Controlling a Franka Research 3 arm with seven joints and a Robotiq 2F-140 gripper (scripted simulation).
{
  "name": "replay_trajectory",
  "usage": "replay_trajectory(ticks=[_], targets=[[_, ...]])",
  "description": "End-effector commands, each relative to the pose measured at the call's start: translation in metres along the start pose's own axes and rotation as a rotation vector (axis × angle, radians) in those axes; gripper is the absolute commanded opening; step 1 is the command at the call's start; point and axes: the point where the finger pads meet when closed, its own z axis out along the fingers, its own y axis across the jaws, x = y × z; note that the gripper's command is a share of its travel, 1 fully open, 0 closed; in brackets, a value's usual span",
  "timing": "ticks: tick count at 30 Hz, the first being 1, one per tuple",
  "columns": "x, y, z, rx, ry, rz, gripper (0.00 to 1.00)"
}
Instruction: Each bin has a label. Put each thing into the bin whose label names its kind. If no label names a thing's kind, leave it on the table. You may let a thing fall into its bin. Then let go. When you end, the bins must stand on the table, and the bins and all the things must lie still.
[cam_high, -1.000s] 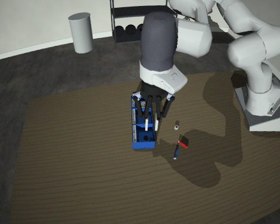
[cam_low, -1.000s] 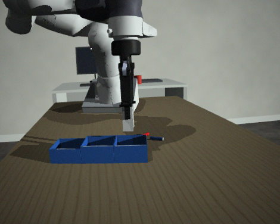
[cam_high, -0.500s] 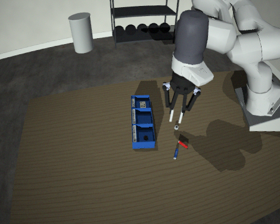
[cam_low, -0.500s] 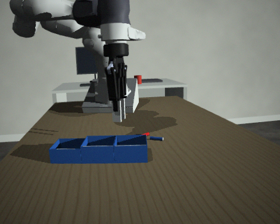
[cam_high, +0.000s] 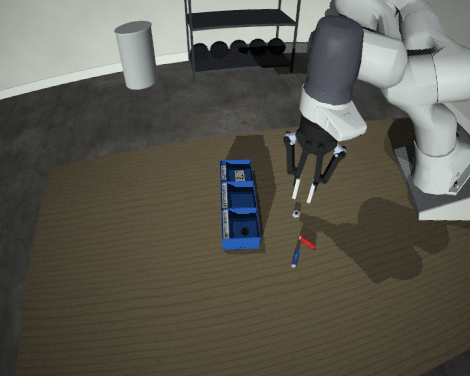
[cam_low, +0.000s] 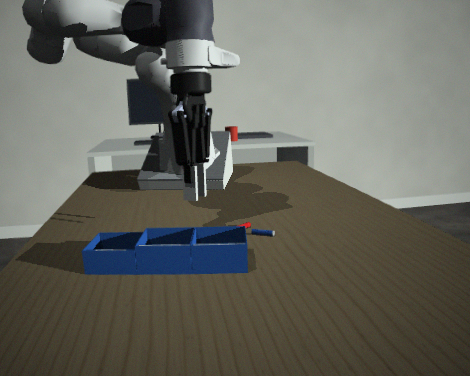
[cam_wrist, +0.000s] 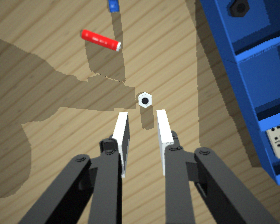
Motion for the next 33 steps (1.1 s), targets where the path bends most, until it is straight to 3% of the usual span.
replay_trajectory(ticks=[1,33], targets=[[0.0032,0.0005,-0.0010,0.000,0.004,0.028,0.19],[0.0056,0.0032,-0.0010,0.000,0.004,0.028,0.19]])
